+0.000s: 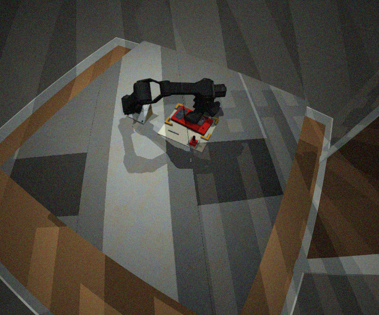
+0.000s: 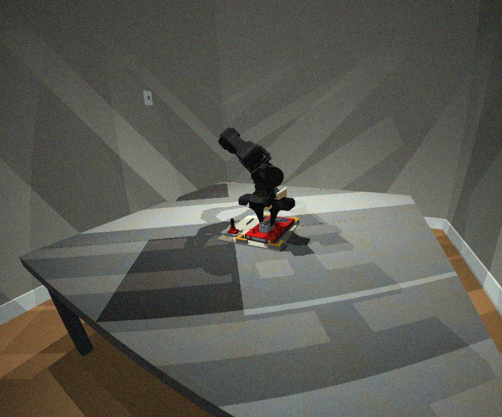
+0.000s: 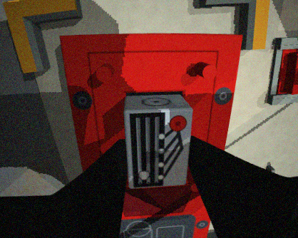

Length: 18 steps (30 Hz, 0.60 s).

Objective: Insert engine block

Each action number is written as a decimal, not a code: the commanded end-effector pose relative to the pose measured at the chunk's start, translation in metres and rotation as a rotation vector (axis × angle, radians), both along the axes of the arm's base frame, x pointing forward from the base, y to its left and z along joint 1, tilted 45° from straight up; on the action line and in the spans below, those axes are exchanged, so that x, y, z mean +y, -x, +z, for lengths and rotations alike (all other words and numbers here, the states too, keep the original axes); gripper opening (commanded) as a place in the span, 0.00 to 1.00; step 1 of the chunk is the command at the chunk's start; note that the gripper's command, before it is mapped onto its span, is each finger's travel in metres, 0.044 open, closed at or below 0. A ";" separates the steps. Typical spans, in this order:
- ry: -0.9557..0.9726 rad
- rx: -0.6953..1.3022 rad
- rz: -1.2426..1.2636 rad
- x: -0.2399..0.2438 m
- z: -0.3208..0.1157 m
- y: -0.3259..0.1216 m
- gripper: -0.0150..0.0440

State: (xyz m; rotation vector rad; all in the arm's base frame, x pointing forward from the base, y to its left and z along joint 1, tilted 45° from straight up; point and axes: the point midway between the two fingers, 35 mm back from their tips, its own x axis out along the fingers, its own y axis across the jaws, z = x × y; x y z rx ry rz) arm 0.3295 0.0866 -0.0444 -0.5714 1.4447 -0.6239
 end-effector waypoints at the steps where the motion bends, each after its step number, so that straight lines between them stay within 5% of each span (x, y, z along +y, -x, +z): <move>1: 0.005 0.003 0.006 -0.001 -0.001 0.000 0.52; 9: 0.005 0.003 0.006 -0.003 -0.002 0.000 0.52; 18: 0.000 0.000 0.000 -0.001 -0.001 0.000 0.92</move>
